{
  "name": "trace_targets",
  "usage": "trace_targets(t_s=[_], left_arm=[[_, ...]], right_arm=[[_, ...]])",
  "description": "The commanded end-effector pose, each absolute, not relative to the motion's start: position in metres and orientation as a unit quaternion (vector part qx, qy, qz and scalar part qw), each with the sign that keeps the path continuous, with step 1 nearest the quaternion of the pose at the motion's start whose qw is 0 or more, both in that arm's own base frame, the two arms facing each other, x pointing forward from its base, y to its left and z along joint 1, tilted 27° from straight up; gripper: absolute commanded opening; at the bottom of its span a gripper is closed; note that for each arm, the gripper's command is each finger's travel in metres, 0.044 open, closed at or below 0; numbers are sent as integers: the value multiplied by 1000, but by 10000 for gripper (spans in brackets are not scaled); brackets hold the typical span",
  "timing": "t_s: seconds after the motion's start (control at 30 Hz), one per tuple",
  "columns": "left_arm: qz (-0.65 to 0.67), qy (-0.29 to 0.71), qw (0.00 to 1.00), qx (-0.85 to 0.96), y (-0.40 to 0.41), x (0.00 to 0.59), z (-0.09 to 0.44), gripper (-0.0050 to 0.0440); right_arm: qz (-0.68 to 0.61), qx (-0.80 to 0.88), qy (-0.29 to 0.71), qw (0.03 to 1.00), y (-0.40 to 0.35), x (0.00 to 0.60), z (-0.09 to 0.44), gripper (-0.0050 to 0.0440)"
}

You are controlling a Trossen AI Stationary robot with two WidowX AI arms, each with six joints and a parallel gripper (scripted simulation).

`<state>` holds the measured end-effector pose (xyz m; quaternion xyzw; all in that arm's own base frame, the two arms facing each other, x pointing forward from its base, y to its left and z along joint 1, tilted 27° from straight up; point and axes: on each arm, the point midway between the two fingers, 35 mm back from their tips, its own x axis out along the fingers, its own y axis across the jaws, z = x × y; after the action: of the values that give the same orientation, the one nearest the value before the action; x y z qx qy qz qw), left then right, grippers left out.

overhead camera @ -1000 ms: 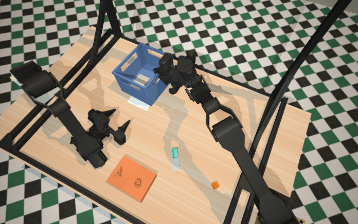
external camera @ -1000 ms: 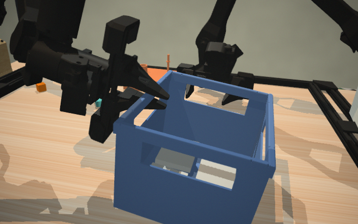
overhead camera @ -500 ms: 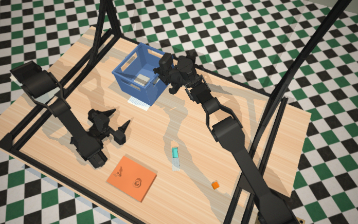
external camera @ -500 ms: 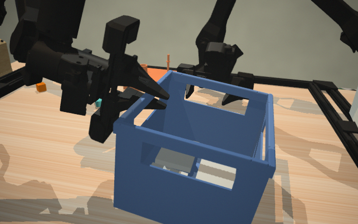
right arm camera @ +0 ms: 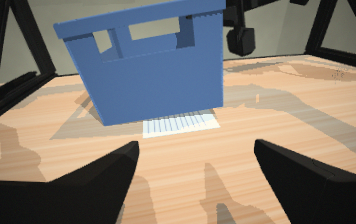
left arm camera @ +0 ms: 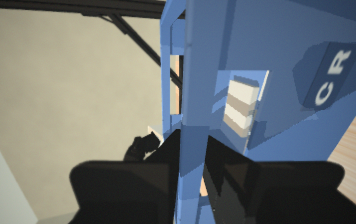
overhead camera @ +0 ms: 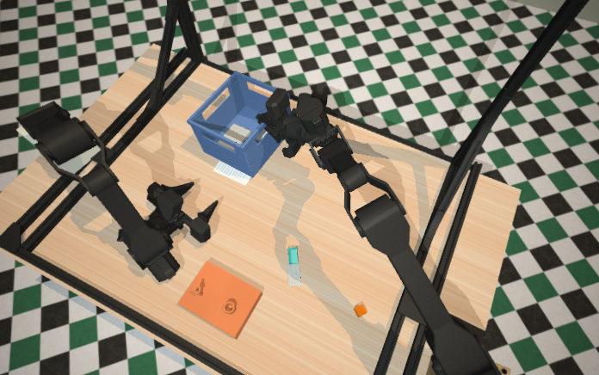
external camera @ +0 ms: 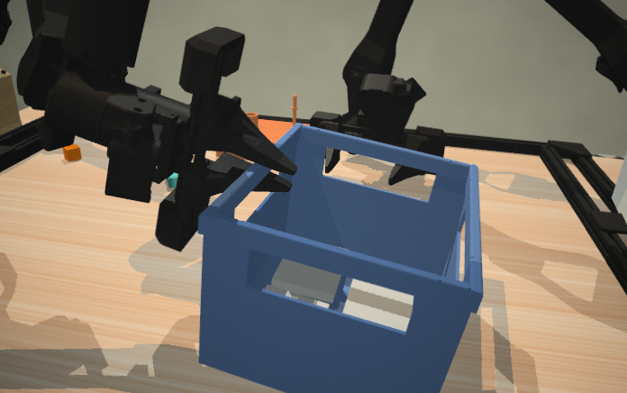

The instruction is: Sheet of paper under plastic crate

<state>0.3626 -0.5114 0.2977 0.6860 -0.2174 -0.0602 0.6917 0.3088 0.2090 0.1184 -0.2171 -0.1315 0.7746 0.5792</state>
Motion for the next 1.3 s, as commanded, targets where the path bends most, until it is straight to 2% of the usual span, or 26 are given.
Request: trace_targets(t_s=[0.0, 0.6, 1.1, 1.27], left_arm=[[-45, -245, 710, 659, -510, 346, 340, 0], [-46, -243, 709, 660, -510, 347, 341, 0], [-23, -265, 711, 650, -517, 365, 284, 0], [-33, -247, 702, 667, -517, 366, 282, 120]], right_arm=[[774, -215, -132, 580, 209, 309, 118, 400], [774, -215, -132, 580, 209, 309, 118, 400], [774, -215, -132, 580, 209, 309, 118, 400], [774, -215, -132, 580, 209, 309, 118, 400]])
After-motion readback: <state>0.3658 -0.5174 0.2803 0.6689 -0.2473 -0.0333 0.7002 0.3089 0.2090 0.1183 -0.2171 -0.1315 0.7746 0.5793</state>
